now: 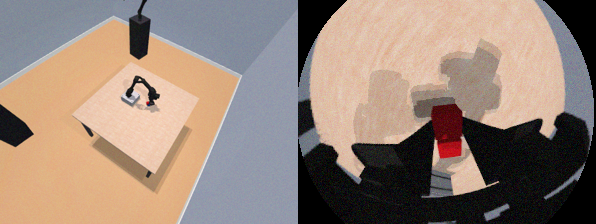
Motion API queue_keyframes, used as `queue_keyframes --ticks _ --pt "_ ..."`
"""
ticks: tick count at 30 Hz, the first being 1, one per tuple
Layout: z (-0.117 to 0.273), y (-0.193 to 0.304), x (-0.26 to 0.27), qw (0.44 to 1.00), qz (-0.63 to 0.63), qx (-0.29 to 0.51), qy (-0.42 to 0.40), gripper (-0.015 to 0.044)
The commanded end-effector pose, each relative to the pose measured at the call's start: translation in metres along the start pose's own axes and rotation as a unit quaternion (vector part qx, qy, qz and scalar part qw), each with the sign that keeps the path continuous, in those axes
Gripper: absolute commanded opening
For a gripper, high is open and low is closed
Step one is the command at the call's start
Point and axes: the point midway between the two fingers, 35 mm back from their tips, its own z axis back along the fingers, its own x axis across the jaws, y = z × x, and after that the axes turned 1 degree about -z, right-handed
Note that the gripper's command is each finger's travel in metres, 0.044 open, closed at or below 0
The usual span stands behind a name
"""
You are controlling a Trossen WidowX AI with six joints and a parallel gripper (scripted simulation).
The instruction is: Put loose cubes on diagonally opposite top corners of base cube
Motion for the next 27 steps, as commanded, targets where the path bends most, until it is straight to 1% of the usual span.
queue_keyframes --ticks 1,12,16,21,27 --pt "-0.001 0.001 -0.001 1.0 0.002 0.002 0.002 0.0105" --pt "-0.001 0.001 -0.001 1.0 0.002 0.002 0.002 0.0105" --pt "-0.001 0.001 -0.001 1.0 0.002 0.002 0.002 0.0205" --pt "-0.001 0.001 -0.001 1.0 0.002 0.002 0.002 0.0205" --pt "0.01 0.0 0.0 1.0 0.0 0.0 0.0 0.0205"
